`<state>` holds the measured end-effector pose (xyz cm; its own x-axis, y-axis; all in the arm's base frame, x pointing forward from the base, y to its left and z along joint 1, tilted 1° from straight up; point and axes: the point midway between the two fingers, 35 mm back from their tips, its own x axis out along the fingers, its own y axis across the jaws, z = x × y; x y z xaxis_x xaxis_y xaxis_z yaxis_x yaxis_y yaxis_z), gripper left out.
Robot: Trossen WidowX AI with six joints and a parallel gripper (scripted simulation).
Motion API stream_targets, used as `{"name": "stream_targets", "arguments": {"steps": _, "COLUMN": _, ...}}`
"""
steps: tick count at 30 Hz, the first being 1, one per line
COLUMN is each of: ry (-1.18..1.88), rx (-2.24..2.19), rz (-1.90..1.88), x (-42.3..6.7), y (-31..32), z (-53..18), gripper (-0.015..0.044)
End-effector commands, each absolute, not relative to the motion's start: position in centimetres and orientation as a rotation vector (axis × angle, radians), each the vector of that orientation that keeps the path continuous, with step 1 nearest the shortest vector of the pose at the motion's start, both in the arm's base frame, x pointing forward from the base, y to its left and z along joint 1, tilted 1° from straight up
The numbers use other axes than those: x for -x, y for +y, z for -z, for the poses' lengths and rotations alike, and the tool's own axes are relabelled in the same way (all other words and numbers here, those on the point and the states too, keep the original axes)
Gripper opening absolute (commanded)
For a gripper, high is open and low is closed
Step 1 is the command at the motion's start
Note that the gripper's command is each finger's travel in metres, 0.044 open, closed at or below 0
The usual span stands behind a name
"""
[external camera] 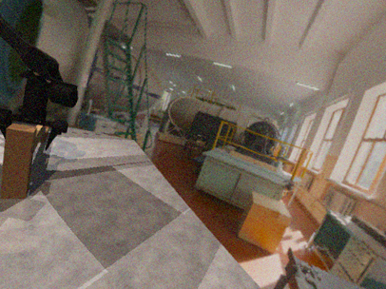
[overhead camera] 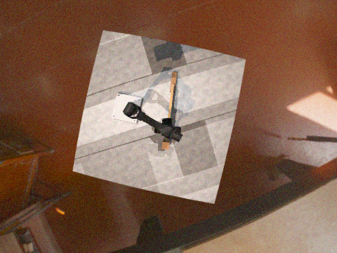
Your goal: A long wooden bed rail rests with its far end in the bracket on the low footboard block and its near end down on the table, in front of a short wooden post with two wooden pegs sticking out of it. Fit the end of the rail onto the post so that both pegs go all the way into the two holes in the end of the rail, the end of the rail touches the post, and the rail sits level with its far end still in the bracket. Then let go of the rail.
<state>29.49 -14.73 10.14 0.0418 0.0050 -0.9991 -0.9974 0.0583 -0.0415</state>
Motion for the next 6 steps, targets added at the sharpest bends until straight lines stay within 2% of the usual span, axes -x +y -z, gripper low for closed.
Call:
{"name": "stream_targets", "arguments": {"steps": 1, "ry": 1.204, "rx": 1.177, "rz": -1.137, "x": -29.41, "y": -14.58, "z": -10.32, "gripper": 0.044}}
{"name": "stream_targets", "arguments": {"steps": 6, "ry": 1.204, "rx": 1.177, "rz": -1.137, "x": -29.41, "y": -14.58, "z": -10.32, "gripper": 0.044}}
